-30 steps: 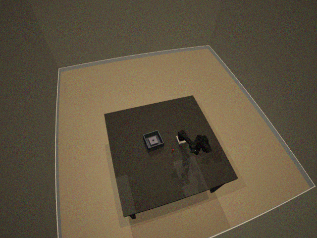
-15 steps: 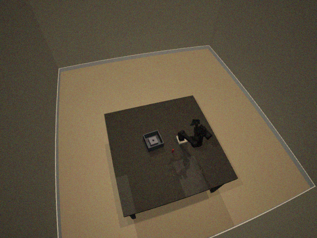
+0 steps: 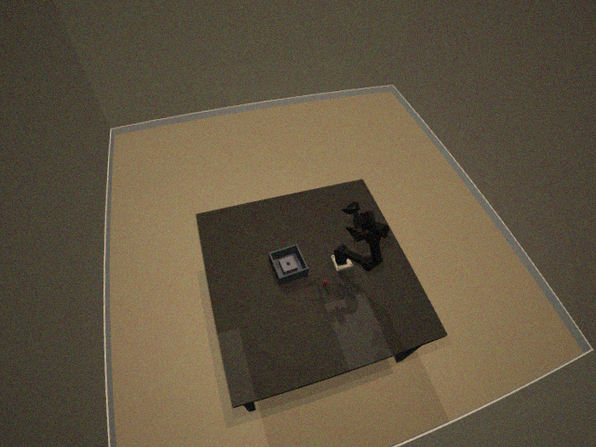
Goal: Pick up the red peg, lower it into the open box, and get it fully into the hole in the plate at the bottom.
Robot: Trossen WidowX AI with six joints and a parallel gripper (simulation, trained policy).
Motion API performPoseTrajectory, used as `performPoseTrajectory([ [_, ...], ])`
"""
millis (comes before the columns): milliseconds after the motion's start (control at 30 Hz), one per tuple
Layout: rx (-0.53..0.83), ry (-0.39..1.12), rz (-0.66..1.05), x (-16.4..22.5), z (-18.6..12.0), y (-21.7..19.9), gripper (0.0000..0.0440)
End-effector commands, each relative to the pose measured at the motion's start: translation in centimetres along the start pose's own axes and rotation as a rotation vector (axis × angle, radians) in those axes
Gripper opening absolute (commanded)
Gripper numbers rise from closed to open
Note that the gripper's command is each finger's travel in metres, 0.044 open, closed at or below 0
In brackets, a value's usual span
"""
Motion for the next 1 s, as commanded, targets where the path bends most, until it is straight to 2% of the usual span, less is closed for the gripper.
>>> performPoseTrajectory([
  [0, 0.05, 0.036, 0.104, 1.8, 0.4, -2.6, 0.044],
  [533, 0.29, 0.291, 0.529, 13.3, 1.4, -11.3, 0.044],
  [967, 0.451, 0.608, 0.803, 24.8, 0.4, -12.9, 0.044],
])
Point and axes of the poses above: the point midway between the two fingers, 35 mm back from their tips, its own z axis out along the fingers, its own y axis across the jaws, x = y × z, the point moved 1 cm from there along -z, back along the fingers, and after that the axes turned 7 degrees about -z, right-handed, at the moved point
